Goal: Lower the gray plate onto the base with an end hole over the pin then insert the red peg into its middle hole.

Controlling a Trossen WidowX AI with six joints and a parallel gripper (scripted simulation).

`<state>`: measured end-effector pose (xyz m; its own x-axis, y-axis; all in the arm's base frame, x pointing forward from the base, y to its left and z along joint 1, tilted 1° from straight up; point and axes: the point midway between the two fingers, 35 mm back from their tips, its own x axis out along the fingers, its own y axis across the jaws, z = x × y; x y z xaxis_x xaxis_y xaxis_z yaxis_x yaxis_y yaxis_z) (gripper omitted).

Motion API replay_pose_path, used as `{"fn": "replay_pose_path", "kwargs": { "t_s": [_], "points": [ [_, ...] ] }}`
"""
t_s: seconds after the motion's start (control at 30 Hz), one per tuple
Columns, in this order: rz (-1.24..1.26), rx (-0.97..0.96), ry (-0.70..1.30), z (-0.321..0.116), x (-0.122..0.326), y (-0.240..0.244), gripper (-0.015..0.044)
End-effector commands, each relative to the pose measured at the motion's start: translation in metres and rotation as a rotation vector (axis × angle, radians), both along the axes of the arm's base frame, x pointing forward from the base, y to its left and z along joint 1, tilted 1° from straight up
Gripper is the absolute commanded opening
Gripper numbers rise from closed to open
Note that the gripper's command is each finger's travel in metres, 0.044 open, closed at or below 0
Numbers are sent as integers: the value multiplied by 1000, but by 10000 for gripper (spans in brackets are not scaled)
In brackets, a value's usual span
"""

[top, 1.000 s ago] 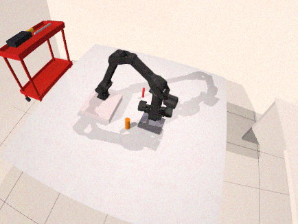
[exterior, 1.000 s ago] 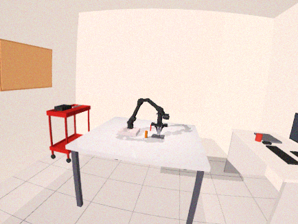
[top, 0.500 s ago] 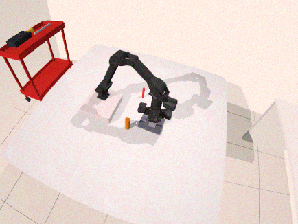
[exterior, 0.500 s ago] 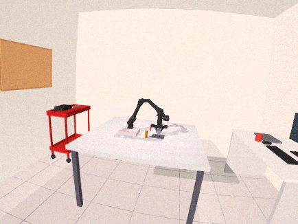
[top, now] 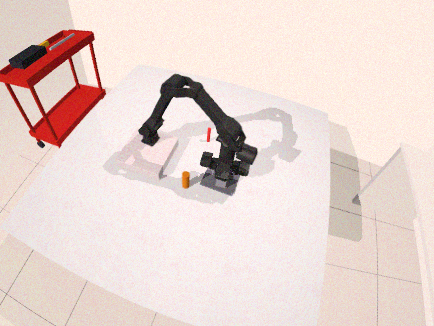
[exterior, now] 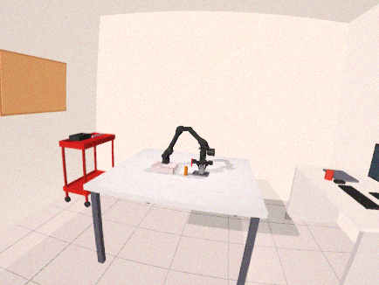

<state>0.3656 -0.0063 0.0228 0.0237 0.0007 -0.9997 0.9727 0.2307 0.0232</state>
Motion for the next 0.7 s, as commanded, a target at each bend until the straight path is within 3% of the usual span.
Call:
{"fn": "replay_pose_path", "kwargs": {
  "t_s": [0.0, 0.03, 0.57, 0.67],
  "points": [
    [0, 0, -1, 1, 0, 0, 0],
    [0, 0, -1, 1, 0, 0, 0],
    [0, 0, -1, 1, 0, 0, 420],
    [0, 0, -1, 1, 0, 0, 440]
  ]
}}
